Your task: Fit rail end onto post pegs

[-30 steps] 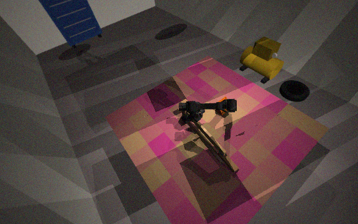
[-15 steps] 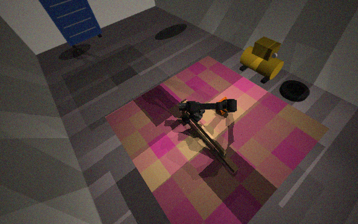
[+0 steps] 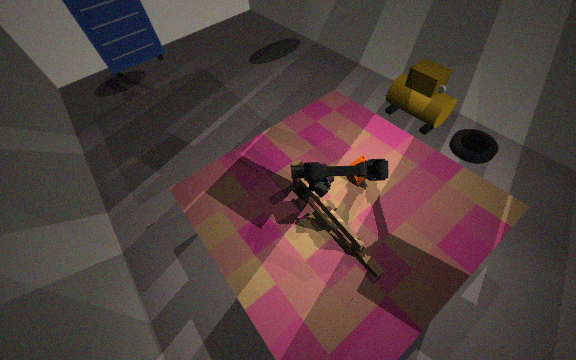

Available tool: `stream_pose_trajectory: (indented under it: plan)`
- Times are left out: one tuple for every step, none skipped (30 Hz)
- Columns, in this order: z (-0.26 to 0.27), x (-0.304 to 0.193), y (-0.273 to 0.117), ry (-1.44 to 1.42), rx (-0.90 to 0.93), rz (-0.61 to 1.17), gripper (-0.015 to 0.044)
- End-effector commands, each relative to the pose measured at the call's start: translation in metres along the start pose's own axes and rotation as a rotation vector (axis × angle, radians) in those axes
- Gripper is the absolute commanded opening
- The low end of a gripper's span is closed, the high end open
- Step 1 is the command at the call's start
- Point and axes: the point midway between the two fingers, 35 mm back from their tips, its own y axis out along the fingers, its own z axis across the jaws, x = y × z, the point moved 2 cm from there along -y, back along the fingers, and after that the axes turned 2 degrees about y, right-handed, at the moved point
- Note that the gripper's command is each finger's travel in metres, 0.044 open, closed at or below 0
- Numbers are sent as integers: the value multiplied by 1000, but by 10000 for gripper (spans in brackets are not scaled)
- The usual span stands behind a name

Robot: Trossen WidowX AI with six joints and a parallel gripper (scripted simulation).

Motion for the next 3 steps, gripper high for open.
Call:
stream_pose_trajectory:
  plan:
    - [0, 0, 0, 6, 4, 2, 440]
    - [0, 0, 0, 6, 4, 2, 440]
    - [0, 0, 0, 6, 4, 2, 440]
